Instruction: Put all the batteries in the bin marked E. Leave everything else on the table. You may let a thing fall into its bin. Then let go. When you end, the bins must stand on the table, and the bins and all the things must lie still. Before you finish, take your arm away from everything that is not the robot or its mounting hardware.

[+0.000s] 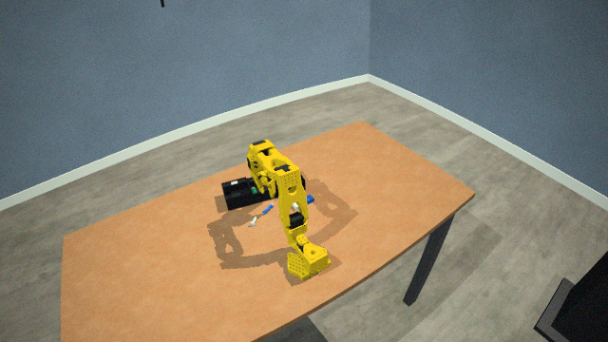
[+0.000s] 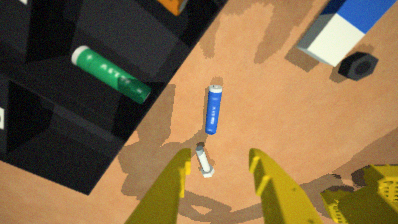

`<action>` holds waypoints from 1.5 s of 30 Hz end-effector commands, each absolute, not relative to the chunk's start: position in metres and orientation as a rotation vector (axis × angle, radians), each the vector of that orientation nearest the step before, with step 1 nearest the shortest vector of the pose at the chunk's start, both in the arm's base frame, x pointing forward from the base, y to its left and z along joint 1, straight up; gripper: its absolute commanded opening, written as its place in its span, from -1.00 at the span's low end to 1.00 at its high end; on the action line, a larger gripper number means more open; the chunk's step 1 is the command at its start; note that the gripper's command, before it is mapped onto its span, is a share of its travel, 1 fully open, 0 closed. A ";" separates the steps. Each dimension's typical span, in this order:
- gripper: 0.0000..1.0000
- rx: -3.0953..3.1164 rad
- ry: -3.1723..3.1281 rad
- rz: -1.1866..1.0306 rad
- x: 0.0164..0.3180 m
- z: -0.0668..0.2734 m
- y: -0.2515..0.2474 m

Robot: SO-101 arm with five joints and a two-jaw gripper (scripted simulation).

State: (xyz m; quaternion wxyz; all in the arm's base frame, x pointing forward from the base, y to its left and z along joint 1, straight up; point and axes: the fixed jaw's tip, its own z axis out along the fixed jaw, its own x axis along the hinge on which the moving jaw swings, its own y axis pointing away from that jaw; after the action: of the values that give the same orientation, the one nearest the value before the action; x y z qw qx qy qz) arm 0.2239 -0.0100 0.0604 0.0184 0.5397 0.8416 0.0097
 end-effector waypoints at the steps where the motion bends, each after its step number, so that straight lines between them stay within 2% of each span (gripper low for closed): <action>1: -0.63 1.660 2.581 0.063 0.225 0.071 -0.009; 32: -0.63 1.688 2.612 0.029 0.220 0.061 -0.006; 45: -0.63 1.688 2.612 0.029 0.222 0.037 -0.006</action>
State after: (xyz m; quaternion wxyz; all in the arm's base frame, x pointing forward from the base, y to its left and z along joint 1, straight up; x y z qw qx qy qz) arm 0.2179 -0.0072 0.0383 0.0008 0.5419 0.8404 -0.0001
